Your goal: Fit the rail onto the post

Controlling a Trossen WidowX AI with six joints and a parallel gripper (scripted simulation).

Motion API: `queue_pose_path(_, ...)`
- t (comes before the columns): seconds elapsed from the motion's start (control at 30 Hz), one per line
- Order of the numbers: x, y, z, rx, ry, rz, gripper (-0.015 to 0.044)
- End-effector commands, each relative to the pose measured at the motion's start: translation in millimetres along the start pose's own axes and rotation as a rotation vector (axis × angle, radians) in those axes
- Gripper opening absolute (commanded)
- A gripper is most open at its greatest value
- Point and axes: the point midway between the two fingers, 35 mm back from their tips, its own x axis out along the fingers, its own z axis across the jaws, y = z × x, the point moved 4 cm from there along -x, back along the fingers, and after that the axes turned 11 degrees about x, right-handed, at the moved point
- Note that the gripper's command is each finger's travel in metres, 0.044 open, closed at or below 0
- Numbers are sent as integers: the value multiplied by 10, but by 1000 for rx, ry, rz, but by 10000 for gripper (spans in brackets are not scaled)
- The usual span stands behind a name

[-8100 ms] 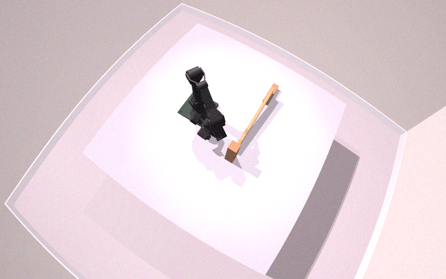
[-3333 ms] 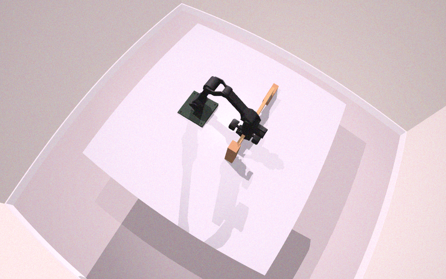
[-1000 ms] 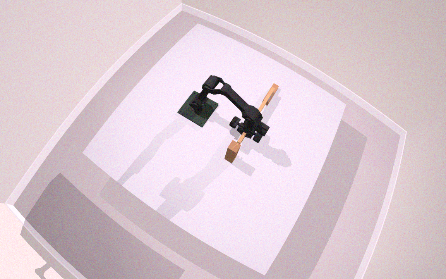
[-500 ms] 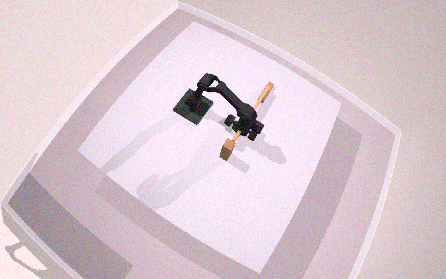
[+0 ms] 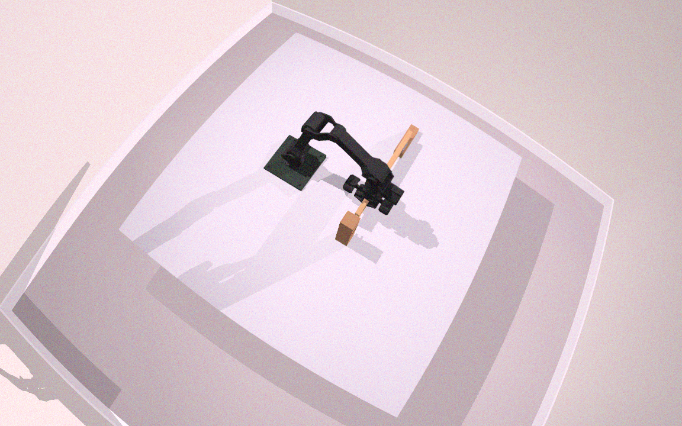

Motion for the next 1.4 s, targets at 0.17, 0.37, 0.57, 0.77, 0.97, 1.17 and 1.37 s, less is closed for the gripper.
queue_pose_path(0.17, -25, -5, 2, 1, 4, -4, 0)
queue_pose_path(0.37, -17, -4, 4, 1, 4, -4, 0)
queue_pose_path(0.57, -5, -4, 6, 1, 4, -4, 0)
queue_pose_path(0.77, -5, 4, 5, 1, 4, -4, 0)
queue_pose_path(0.97, -4, 23, 3, 1, 4, -4, 0)
queue_pose_path(1.17, -8, 41, 0, 1, 4, -4, 0)
queue_pose_path(1.37, -14, 59, -4, 1, 4, -4, 0)
